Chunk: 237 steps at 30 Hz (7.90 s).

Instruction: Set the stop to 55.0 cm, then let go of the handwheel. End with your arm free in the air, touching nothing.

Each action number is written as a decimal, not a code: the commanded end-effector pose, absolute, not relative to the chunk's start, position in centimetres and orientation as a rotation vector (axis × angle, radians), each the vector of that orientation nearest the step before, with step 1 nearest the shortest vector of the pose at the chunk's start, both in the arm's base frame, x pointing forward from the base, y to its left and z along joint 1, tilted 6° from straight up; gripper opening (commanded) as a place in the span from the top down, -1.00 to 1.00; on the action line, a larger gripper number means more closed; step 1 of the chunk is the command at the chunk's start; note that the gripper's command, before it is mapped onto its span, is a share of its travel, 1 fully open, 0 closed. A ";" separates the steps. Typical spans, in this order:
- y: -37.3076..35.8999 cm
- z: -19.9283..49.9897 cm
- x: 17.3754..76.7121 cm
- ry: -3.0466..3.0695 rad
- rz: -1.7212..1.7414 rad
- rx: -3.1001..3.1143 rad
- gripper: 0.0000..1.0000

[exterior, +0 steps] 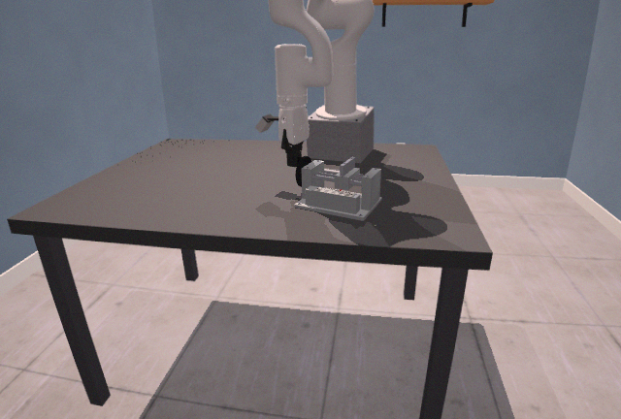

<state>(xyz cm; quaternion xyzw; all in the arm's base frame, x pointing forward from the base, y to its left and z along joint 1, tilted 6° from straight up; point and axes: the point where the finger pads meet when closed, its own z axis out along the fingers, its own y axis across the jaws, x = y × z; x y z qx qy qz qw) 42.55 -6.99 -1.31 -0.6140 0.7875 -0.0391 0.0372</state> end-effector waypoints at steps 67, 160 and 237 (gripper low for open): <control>-7.4 -7.0 44.5 2.415 -0.123 -1.883 0.88; -7.0 3.0 42.5 2.415 -0.123 -1.883 -0.13; -7.5 6.3 49.9 2.415 -0.123 -1.883 -0.13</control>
